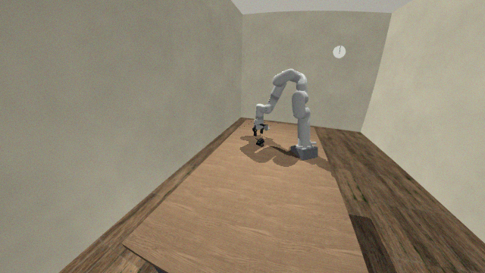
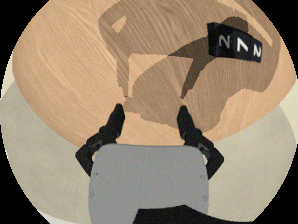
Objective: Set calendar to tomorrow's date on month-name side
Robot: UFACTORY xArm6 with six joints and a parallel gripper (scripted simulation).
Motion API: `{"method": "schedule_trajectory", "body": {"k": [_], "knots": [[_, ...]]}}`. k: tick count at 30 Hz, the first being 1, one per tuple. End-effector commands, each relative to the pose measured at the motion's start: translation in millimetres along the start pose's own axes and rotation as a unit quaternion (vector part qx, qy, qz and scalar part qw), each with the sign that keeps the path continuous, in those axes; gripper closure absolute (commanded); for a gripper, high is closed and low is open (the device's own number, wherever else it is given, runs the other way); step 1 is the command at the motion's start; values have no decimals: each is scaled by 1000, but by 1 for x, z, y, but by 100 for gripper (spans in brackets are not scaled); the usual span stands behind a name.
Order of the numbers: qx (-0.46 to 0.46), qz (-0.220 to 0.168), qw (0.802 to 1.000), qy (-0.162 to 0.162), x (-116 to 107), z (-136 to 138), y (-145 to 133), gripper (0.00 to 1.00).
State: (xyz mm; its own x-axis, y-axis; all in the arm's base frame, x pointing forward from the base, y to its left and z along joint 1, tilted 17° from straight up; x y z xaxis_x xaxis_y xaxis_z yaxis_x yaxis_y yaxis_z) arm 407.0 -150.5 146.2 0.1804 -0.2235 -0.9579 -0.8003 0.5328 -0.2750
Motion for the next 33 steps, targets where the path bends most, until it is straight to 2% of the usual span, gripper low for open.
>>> {"method": "schedule_trajectory", "body": {"k": [1, 15, 25, 33], "knots": [[0, -2, 1000, -1, -1, 0, -1, 0], [0, -2, 1000, -1, -5, 0, -1, 0], [0, -2, 1000, -1, -44, 0, -1, 0], [0, -2, 1000, -1, -60, 0, -1, 0]]}}
Point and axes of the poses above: the point where the finger pads meet when closed, its own x axis out along the fingers, its own z axis across the jaws, y = z × x, the point moved 6 cm from there along -x, back along the fingers, and after that the axes turned 8 degrees about x, right-handed, at the moved point
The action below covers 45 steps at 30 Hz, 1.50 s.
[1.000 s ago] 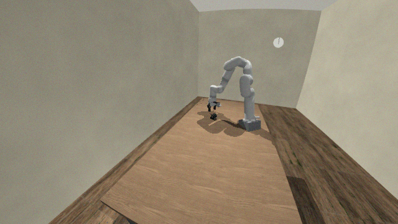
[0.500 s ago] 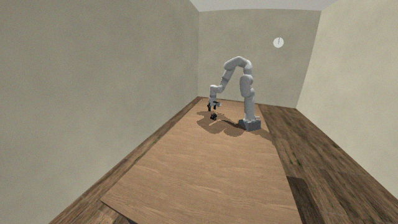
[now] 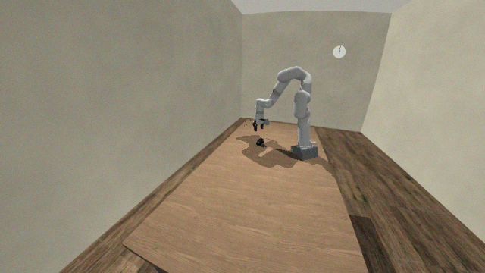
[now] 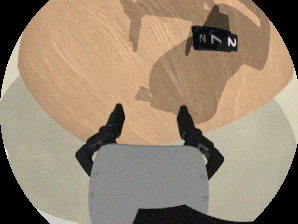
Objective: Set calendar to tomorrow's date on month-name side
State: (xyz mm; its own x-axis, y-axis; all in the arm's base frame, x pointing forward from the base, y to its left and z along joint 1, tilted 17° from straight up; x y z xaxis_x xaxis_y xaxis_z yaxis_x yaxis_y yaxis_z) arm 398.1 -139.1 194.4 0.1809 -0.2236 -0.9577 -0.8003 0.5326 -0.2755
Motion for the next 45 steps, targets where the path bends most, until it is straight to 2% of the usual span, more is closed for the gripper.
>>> {"method": "schedule_trajectory", "body": {"k": [1, 17, 26, 29, 30, 37, 43, 45], "knots": [[0, -1, 1000, 0, -10, 0, -1, 0], [-7, -1, 1000, 0, -11, 1, 0, 0], [-163, 0, 987, -1, -17, 18, 21, 0], [-175, 0, 985, -1, -17, 19, 22, 0], [-218, 0, 976, -1, -19, 24, 28, 0], [-313, 0, 950, -2, -22, 33, 42, 0], [-411, 0, 912, -2, -26, 42, 56, 0], [-411, 0, 912, -2, -26, 42, 56, 0]]}}
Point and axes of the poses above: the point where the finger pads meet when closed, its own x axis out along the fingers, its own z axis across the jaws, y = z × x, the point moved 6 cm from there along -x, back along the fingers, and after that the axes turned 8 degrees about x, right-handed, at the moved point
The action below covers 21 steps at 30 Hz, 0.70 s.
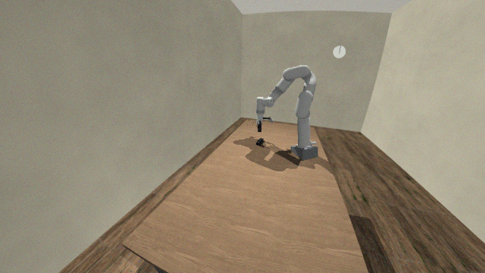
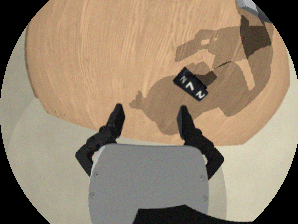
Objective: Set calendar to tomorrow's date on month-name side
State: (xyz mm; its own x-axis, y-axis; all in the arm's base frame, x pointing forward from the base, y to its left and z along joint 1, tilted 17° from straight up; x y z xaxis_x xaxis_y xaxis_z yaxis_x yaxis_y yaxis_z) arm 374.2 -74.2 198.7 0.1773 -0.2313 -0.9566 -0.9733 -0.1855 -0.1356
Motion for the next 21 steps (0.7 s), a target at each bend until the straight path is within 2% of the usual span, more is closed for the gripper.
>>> {"method": "schedule_trajectory", "body": {"k": [1, 2, 10, 15, 18, 19, 21], "knots": [[-40, -3, 999, -5, -3, 5, 1, 0], [-94, -3, 996, -5, -4, 13, 3, 0], [-200, -4, 980, -4, -7, 29, 9, 0], [-291, -4, 957, -3, -10, 43, 14, 0], [-295, -4, 955, -3, -10, 43, 14, 0], [-337, -4, 942, -3, -11, 49, 17, 0], [-366, -4, 931, -2, -12, 54, 19, 0]]}}
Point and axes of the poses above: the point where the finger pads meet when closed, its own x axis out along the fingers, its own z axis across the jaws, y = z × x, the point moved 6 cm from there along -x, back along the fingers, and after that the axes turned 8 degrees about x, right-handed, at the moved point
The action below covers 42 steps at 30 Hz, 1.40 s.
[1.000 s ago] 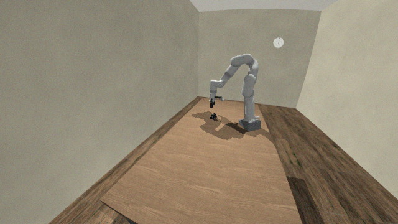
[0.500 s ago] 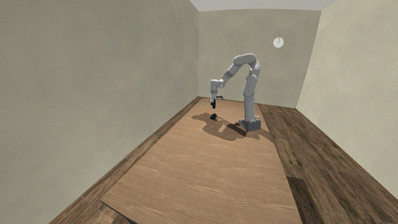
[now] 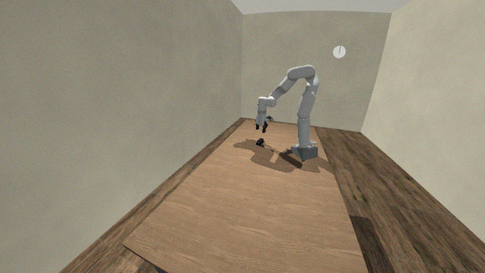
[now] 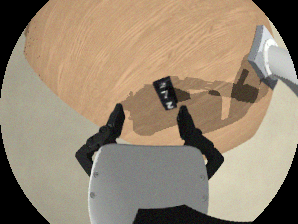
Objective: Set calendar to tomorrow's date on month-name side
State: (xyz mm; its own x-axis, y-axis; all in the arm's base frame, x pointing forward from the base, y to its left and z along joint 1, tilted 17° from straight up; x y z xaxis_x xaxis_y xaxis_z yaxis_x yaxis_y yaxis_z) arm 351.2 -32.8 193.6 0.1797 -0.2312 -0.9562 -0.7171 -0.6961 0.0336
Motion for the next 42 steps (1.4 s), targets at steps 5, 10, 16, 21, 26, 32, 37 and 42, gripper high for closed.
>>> {"method": "schedule_trajectory", "body": {"k": [5, 10, 16, 21, 26, 32, 37, 42], "knots": [[-144, -4, 990, -1, -4, 20, -4, 0], [-208, -4, 978, 0, -6, 30, -5, 0], [-214, -4, 977, 0, -6, 31, -5, 53], [-214, -4, 977, 0, -6, 31, -5, 53], [-214, -4, 977, 0, -6, 31, -5, 53], [-214, -4, 977, 0, -6, 31, -5, 53], [-214, -4, 977, 0, -6, 31, -5, 53], [-214, -4, 977, 0, -6, 31, -5, 53]]}}
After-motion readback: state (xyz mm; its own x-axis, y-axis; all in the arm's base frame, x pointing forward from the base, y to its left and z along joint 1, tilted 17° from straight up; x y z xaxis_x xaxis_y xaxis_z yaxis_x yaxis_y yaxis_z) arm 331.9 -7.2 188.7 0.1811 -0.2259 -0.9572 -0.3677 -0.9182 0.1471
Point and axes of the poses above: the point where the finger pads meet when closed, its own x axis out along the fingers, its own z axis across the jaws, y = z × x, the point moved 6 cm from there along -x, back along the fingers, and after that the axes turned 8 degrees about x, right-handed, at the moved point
